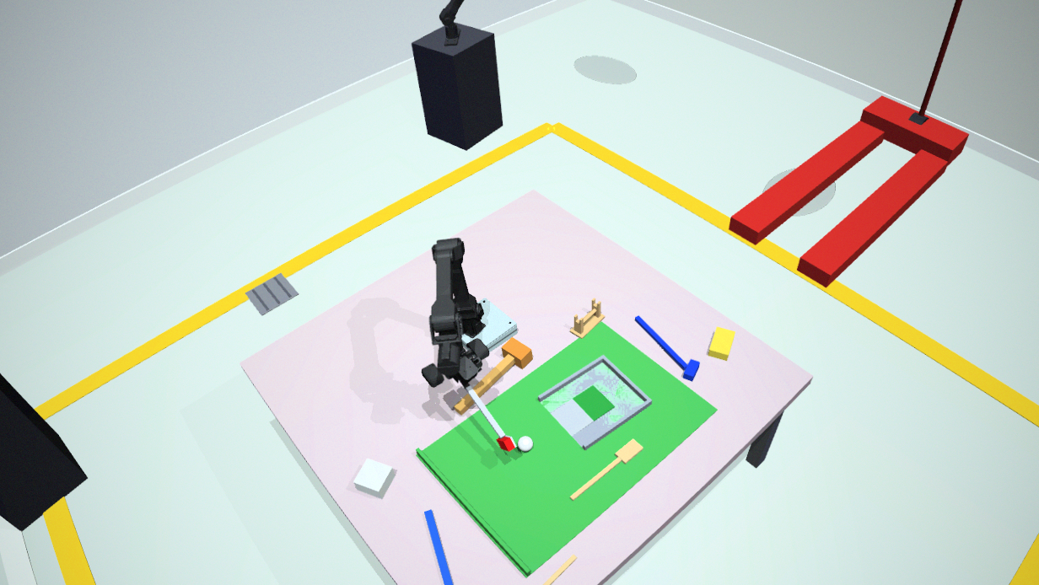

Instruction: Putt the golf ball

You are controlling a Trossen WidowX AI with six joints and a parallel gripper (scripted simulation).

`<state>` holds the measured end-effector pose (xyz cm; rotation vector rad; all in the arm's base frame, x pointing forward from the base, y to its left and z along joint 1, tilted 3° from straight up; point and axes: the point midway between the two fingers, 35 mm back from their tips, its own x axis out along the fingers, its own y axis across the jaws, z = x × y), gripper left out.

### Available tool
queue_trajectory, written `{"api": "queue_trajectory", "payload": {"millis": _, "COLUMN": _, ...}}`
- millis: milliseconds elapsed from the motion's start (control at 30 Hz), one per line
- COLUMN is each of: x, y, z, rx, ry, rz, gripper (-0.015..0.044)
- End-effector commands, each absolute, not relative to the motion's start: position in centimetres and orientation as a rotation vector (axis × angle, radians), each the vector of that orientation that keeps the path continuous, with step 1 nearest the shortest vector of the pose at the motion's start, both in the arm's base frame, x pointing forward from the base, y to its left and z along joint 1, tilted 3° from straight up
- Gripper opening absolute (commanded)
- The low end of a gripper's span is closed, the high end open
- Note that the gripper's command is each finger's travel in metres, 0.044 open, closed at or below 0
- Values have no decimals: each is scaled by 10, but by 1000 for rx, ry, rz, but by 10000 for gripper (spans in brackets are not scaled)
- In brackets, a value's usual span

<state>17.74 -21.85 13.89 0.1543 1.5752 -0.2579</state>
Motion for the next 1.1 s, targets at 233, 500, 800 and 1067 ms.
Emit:
{"api": "queue_trajectory", "payload": {"millis": 233, "x": 175, "y": -220, "z": 106, "rx": 159, "ry": 1578, "rz": -264, "gripper": 0}}
{"api": "queue_trajectory", "payload": {"millis": 500, "x": 175, "y": -221, "z": 96, "rx": 159, "ry": 1578, "rz": -264, "gripper": 0}}
{"api": "queue_trajectory", "payload": {"millis": 800, "x": 175, "y": -222, "z": 82, "rx": 159, "ry": 1578, "rz": -264, "gripper": 0}}
{"api": "queue_trajectory", "payload": {"millis": 1067, "x": 175, "y": -221, "z": 80, "rx": 167, "ry": 1579, "rz": -266, "gripper": 0}}
